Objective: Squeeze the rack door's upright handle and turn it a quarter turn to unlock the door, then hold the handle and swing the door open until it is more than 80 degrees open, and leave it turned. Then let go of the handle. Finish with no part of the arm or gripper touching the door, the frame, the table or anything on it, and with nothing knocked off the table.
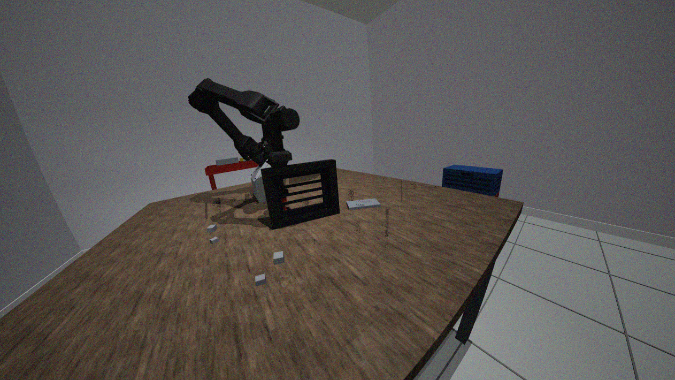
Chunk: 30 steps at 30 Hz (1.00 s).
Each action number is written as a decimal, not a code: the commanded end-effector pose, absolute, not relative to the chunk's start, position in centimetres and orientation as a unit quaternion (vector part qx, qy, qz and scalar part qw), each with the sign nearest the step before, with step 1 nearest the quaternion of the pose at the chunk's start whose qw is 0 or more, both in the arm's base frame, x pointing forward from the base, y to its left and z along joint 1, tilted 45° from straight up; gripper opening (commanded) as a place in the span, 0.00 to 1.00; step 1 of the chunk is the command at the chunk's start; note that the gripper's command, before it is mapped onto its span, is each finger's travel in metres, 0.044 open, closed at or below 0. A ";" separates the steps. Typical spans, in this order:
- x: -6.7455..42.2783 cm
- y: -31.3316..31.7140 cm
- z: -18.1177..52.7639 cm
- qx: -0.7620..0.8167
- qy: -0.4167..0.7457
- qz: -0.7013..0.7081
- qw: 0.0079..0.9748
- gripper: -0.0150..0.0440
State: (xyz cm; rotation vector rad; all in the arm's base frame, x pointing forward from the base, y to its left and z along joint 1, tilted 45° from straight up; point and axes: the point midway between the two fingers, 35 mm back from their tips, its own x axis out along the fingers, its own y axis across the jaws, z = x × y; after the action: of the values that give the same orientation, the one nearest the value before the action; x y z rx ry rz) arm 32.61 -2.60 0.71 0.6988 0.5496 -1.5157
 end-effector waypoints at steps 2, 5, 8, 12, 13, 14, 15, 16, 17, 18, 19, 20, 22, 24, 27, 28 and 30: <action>32.6 -2.6 0.6 0.388 0.153 -0.689 0.593 0.30; 32.6 -2.6 0.6 0.428 0.105 -0.698 0.564 0.30; 32.6 -2.6 0.6 0.437 0.094 -0.700 0.557 0.30; 32.6 -2.6 0.6 0.437 0.094 -0.700 0.557 0.30; 32.6 -2.6 0.6 0.437 0.094 -0.700 0.557 0.30; 32.6 -2.6 0.6 0.437 0.094 -0.700 0.557 0.30; 32.6 -2.6 0.6 0.437 0.094 -0.700 0.557 0.30; 32.6 -2.6 0.6 0.437 0.094 -0.700 0.557 0.30; 32.6 -2.6 0.6 0.437 0.094 -0.700 0.557 0.30; 32.6 -2.6 0.6 0.437 0.094 -0.700 0.557 0.30; 32.6 -2.6 0.6 0.437 0.094 -0.700 0.557 0.30; 32.6 -2.6 0.6 0.437 0.094 -0.700 0.557 0.30; 32.6 -2.6 0.6 0.437 0.094 -0.700 0.557 0.34; 32.6 -2.6 0.6 0.437 0.094 -0.700 0.557 0.43; 32.6 -2.6 0.6 0.437 0.094 -0.700 0.557 0.57; 32.6 -2.6 0.6 0.437 0.094 -0.700 0.557 0.61; 32.6 -2.6 0.6 0.437 0.094 -0.700 0.557 0.70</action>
State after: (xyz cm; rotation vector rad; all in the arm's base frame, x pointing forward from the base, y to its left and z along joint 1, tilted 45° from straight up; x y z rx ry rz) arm 32.66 -2.58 0.65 1.0251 0.2247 -1.6475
